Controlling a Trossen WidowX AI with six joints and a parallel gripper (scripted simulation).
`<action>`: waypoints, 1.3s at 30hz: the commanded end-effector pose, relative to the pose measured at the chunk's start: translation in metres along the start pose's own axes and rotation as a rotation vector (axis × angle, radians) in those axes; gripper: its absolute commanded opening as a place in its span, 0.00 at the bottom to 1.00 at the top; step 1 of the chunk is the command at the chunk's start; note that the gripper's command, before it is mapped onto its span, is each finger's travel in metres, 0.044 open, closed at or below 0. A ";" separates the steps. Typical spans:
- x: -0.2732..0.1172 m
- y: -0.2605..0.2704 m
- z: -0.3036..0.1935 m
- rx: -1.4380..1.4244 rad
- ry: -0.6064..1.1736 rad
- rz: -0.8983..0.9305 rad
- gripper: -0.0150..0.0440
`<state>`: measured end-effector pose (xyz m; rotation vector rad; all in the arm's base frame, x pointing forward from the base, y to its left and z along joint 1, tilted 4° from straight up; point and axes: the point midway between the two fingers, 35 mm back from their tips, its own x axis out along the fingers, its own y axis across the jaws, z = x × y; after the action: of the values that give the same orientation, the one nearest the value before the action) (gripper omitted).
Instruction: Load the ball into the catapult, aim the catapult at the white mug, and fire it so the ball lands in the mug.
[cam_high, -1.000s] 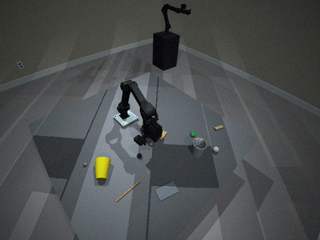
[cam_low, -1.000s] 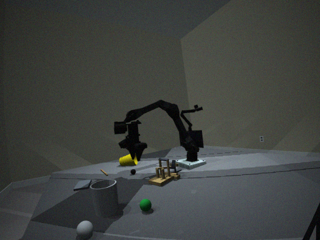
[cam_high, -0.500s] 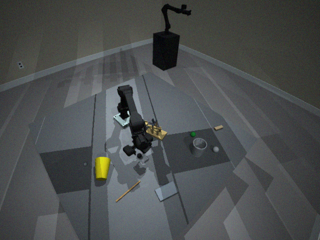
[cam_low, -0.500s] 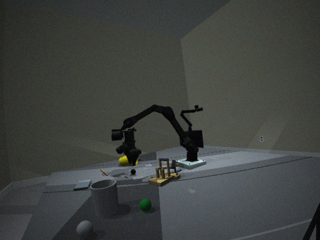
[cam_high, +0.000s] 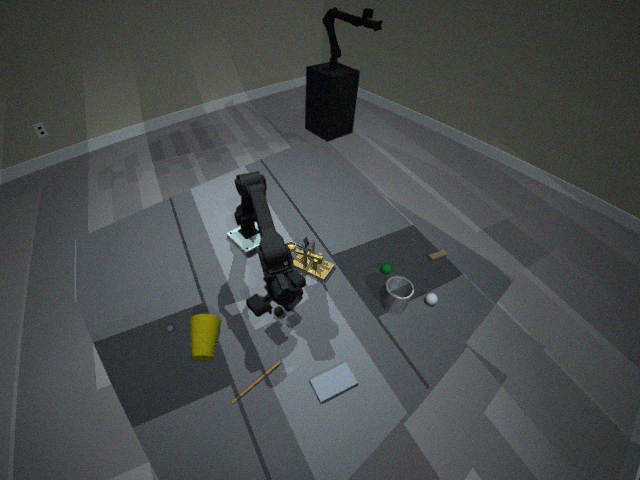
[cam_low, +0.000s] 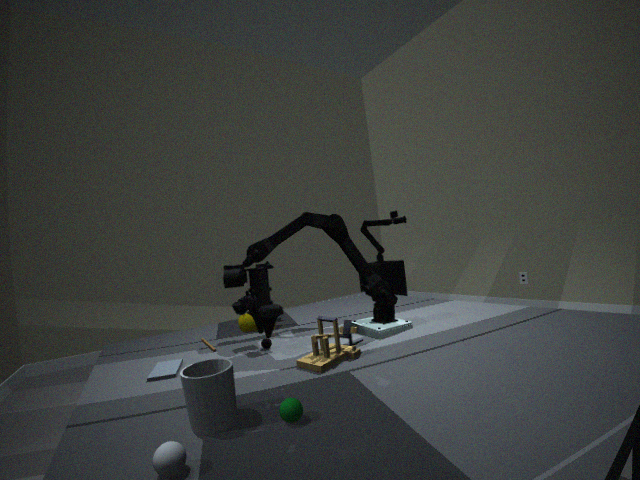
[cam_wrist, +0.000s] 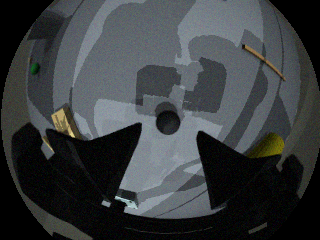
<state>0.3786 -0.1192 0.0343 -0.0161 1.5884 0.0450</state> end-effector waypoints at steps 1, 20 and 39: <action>0.012 0.001 -0.002 -0.005 0.014 0.005 0.76; 0.032 0.001 -0.002 -0.005 0.014 0.006 0.58; -0.008 -0.002 0.006 -0.035 -0.016 -0.007 0.25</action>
<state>0.3807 -0.1187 0.0226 -0.0390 1.5890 0.0697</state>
